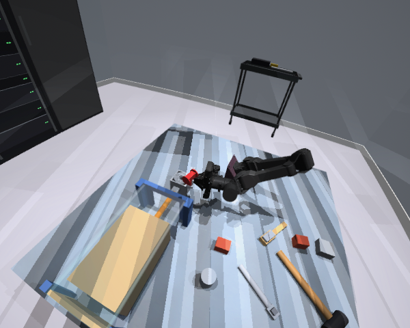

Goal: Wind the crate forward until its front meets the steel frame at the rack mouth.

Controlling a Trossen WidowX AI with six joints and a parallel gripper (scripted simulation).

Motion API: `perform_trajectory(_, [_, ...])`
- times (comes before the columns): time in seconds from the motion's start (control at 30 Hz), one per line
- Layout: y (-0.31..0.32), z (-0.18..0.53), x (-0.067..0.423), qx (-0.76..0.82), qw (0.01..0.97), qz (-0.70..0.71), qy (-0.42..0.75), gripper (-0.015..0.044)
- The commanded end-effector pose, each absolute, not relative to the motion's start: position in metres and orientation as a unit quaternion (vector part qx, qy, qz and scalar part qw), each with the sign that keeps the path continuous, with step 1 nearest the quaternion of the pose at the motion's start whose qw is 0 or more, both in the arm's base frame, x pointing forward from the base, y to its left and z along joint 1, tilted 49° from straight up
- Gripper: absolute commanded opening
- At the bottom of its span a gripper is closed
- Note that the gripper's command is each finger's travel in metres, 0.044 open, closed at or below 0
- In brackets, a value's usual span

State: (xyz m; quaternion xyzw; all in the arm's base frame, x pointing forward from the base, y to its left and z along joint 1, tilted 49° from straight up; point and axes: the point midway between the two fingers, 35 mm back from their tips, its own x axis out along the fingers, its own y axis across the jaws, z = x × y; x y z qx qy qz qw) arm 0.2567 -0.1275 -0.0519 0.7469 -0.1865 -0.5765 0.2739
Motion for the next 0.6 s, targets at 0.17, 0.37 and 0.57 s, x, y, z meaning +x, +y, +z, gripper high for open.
perform_trajectory(0.17, [-0.147,-0.076,0.256,0.744,0.278,-0.578,-0.19,0.0])
perform_trajectory(0.37, [-0.159,-0.092,0.253,0.743,0.28,-0.576,-0.192,0.0])
perform_trajectory(0.57, [-0.166,-0.101,0.25,0.743,0.282,-0.575,-0.193,0.0])
